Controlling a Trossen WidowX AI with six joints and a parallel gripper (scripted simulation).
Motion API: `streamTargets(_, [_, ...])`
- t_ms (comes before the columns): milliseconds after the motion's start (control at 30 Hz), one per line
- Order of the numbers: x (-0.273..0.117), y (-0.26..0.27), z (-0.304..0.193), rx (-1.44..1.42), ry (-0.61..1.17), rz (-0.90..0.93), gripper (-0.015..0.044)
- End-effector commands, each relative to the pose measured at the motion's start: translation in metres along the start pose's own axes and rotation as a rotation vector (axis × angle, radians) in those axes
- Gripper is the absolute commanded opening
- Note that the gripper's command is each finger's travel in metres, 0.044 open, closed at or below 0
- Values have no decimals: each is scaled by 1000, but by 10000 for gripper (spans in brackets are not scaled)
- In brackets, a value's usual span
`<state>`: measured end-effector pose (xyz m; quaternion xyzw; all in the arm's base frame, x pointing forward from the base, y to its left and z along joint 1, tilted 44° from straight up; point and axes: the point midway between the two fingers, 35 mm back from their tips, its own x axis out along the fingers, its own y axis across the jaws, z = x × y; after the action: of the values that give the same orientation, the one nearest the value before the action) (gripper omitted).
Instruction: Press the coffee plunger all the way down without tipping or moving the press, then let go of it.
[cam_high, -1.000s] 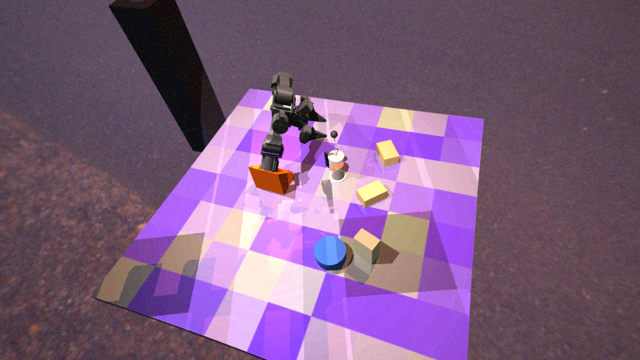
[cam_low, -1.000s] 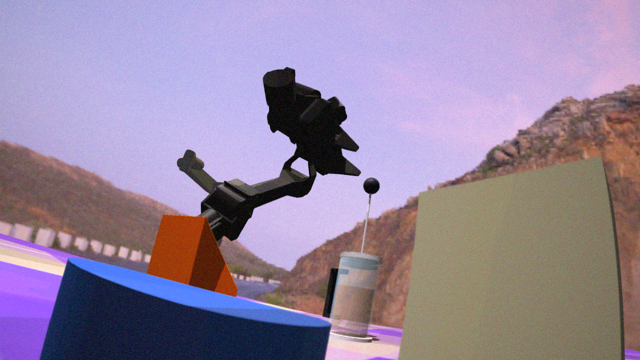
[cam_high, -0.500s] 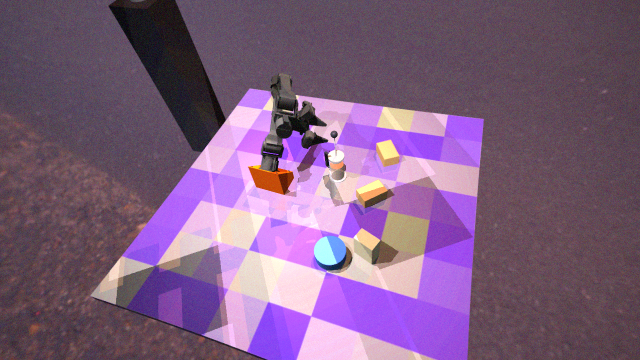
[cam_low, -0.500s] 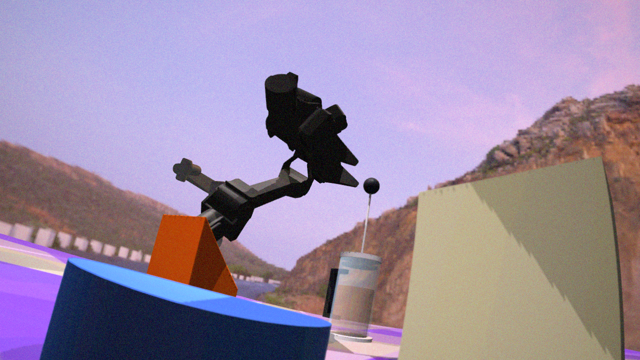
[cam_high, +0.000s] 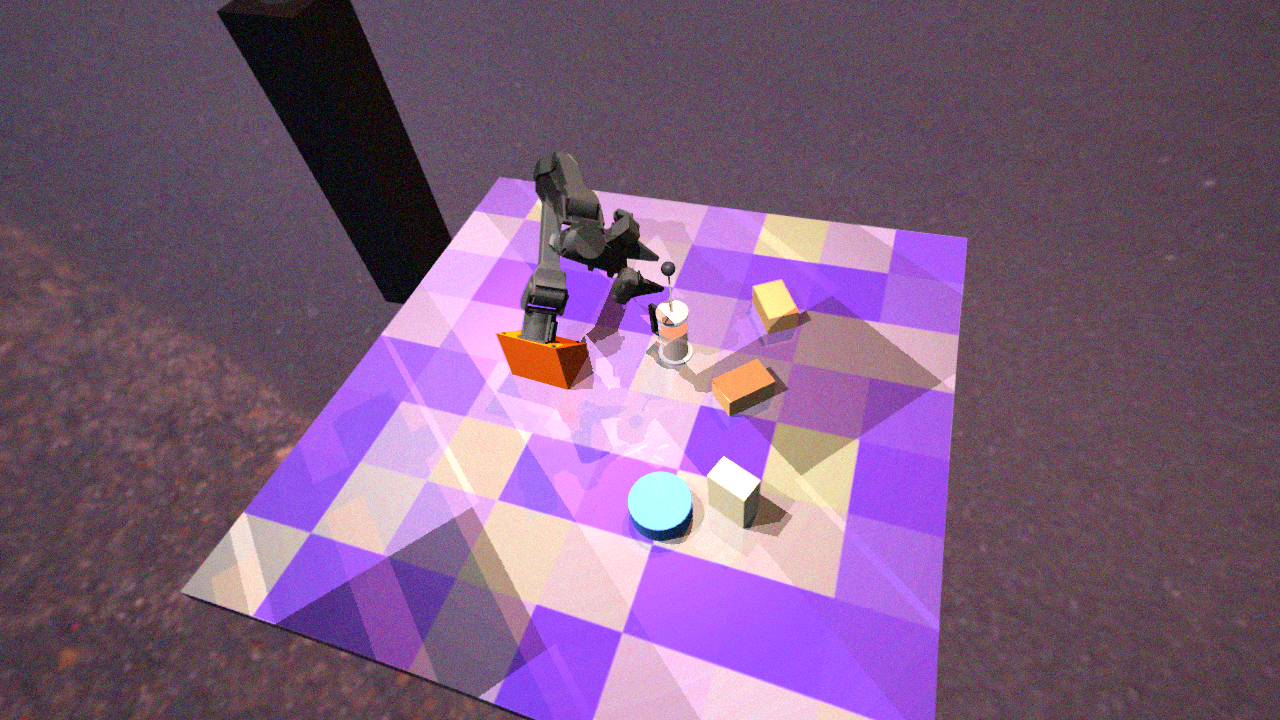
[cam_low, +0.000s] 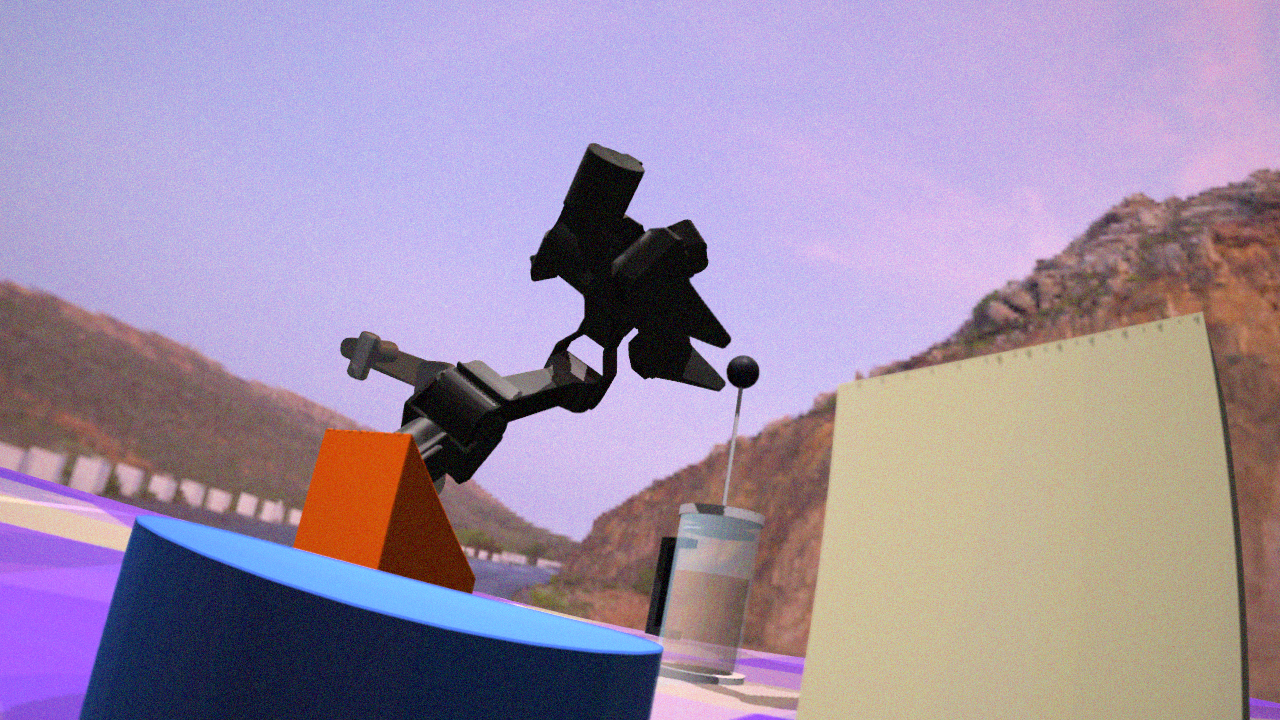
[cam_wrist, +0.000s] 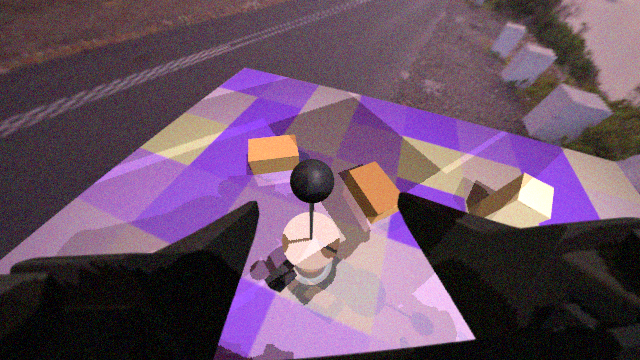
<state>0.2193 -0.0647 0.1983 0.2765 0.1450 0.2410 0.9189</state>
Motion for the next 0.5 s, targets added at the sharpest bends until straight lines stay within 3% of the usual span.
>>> streamTargets(0, [5, 0, 0, 1, 6, 4, 440])
streamTargets(467, [14, 2, 7, 18, -13, 15, 440])
